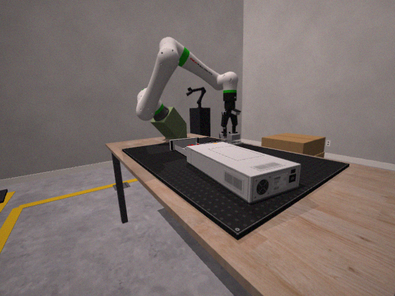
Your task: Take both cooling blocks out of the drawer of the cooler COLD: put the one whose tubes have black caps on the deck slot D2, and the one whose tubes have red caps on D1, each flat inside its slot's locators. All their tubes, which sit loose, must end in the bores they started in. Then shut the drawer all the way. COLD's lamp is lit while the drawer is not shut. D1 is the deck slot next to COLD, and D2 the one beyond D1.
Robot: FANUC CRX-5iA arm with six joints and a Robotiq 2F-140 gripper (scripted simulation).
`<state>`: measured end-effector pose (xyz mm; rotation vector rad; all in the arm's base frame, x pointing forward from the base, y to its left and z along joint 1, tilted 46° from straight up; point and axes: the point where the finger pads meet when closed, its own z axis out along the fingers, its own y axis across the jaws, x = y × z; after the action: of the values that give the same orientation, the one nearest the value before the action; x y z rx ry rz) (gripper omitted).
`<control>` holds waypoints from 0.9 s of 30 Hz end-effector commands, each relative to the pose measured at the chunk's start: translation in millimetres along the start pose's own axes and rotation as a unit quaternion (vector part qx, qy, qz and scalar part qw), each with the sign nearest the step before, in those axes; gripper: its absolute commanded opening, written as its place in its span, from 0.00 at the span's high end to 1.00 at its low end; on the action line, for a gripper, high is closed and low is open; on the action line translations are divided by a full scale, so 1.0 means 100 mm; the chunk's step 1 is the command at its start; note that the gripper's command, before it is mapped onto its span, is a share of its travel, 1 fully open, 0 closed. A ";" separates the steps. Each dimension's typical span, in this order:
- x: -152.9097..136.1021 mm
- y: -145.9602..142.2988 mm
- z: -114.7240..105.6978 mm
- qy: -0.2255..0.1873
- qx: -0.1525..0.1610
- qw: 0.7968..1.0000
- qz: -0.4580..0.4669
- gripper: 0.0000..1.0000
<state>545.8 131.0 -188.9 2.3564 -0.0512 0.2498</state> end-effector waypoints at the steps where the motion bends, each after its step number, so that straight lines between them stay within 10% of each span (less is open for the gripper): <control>1: 0.01 -0.01 -0.01 0.001 0.001 1.000 0.000 0.90; 27: 0.01 -0.01 0.03 0.001 0.001 1.000 0.000 0.90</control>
<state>546.4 128.4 -191.5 2.3564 -0.0512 0.2498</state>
